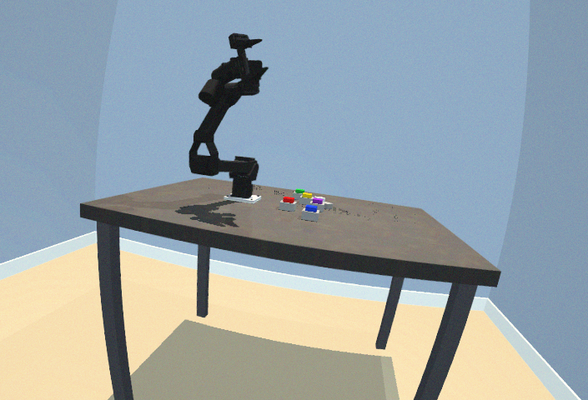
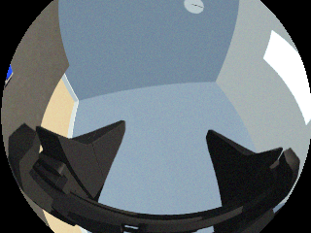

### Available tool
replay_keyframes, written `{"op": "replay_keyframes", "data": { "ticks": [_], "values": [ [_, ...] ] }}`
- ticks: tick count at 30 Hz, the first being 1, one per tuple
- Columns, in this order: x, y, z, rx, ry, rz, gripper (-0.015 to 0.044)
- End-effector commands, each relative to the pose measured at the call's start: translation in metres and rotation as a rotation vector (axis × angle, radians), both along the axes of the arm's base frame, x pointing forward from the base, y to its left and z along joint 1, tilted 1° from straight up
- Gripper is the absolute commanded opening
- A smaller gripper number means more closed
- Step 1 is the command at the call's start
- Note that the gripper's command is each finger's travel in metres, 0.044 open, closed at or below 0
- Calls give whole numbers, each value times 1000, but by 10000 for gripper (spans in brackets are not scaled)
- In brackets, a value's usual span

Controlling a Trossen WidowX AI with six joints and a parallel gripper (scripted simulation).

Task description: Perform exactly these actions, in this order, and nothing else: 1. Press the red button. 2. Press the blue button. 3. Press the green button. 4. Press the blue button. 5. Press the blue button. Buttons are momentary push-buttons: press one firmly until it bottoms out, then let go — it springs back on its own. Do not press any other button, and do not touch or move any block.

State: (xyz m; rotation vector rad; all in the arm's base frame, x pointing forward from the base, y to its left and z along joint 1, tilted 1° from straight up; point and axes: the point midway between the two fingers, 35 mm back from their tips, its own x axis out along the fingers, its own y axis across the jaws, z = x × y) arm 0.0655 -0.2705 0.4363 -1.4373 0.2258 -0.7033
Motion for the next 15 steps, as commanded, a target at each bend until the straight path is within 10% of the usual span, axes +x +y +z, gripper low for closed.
{"op": "replay_keyframes", "data": {
  "ticks": [1,15],
  "values": [
    [-3,0,3,-14,-3,-19,400],
    [-22,144,124,-1291,510,-768,400]
  ]
}}
